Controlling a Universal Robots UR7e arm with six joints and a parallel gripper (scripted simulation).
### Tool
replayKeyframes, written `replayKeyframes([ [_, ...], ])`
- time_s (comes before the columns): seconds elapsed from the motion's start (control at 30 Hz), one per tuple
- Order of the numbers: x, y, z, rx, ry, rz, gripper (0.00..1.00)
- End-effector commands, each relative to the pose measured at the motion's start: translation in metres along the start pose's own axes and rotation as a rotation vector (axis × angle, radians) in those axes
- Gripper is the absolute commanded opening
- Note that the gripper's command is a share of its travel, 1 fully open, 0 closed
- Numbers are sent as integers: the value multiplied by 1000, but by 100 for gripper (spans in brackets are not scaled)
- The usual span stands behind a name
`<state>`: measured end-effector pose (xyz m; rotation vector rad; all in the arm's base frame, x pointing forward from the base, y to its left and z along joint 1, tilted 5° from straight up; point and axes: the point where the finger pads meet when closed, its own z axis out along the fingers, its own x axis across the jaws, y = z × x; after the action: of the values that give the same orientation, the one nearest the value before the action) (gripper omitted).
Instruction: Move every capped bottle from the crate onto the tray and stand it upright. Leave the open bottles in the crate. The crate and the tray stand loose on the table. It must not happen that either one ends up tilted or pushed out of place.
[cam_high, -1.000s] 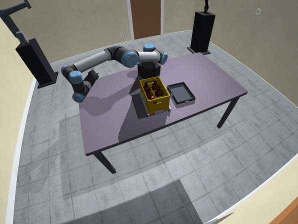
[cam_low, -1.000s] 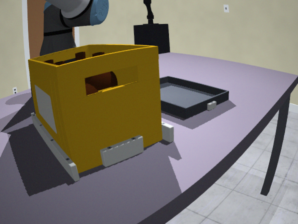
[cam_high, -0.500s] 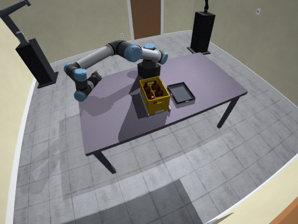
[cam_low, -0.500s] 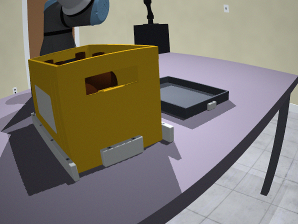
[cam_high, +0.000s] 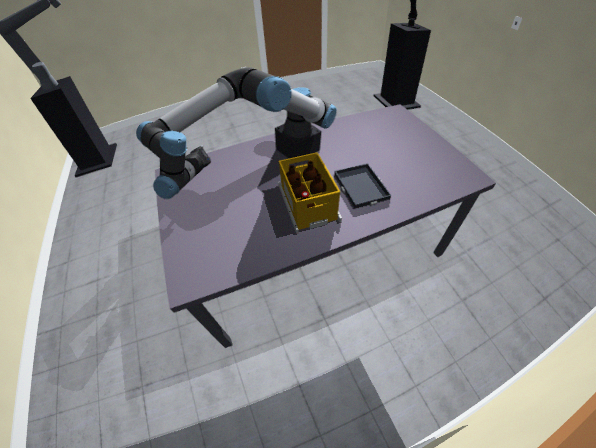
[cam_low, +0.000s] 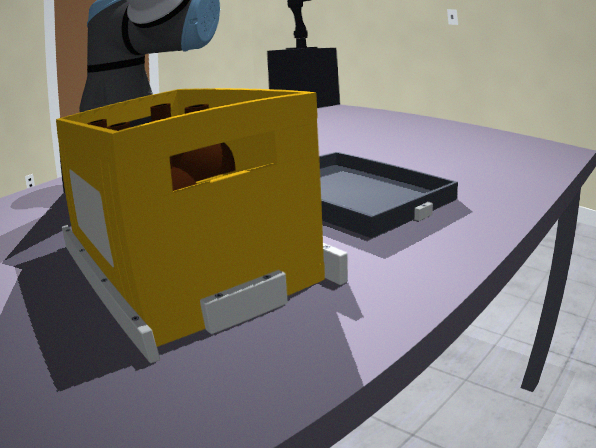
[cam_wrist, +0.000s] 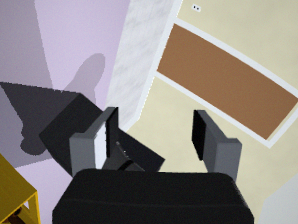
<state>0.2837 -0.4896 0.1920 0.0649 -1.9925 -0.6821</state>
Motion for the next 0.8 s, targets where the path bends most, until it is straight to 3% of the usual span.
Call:
replayKeyframes([
  [0.0,-13,7,0,31,-55,2,100],
  [0.1,-22,11,-1,49,-89,4,100],
  [0.2,-20,10,-1,38,-77,3,100],
  [0.67,-62,29,-1,119,-237,8,100],
  [0.77,-60,28,-1,110,-225,8,100],
])
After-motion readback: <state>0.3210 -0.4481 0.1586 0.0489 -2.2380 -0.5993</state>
